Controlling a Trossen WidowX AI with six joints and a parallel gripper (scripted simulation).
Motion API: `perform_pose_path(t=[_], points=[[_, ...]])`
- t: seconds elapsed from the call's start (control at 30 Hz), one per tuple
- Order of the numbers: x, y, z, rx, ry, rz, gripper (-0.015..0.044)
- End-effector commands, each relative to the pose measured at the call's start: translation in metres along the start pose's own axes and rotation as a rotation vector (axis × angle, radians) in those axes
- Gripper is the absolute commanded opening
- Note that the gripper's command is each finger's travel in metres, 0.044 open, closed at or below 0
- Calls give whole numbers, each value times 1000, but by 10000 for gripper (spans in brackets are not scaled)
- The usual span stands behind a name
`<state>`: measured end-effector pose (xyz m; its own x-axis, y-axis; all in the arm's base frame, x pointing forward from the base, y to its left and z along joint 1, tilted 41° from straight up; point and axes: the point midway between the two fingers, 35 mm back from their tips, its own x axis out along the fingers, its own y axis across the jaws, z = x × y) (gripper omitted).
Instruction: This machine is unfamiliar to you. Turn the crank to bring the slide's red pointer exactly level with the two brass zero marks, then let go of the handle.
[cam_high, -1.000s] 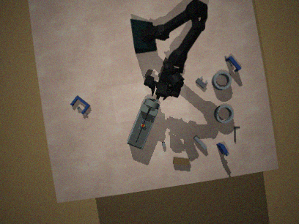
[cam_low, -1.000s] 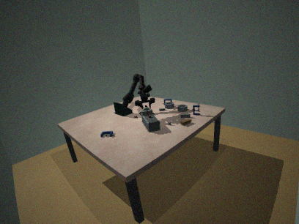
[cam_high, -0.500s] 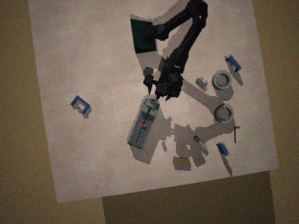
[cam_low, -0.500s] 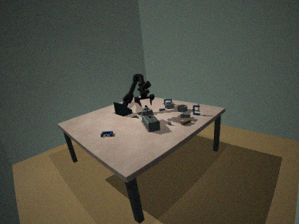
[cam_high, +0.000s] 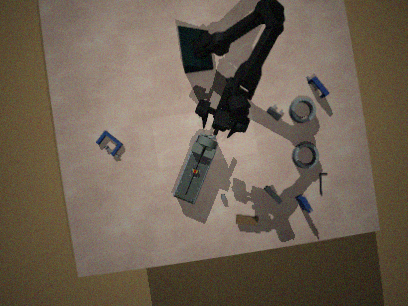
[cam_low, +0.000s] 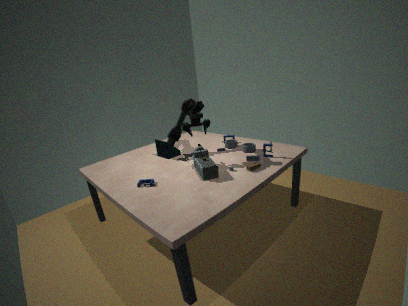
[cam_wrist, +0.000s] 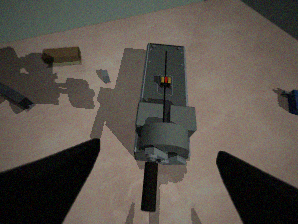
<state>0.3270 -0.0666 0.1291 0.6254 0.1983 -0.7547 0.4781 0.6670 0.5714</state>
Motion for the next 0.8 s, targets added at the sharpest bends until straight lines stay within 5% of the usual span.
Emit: perform_pose_path(t=[0.0, 0.77], points=[[4, -2, 8, -16, 28, 9, 440], [68, -40, 83, -167, 141, 176, 440]])
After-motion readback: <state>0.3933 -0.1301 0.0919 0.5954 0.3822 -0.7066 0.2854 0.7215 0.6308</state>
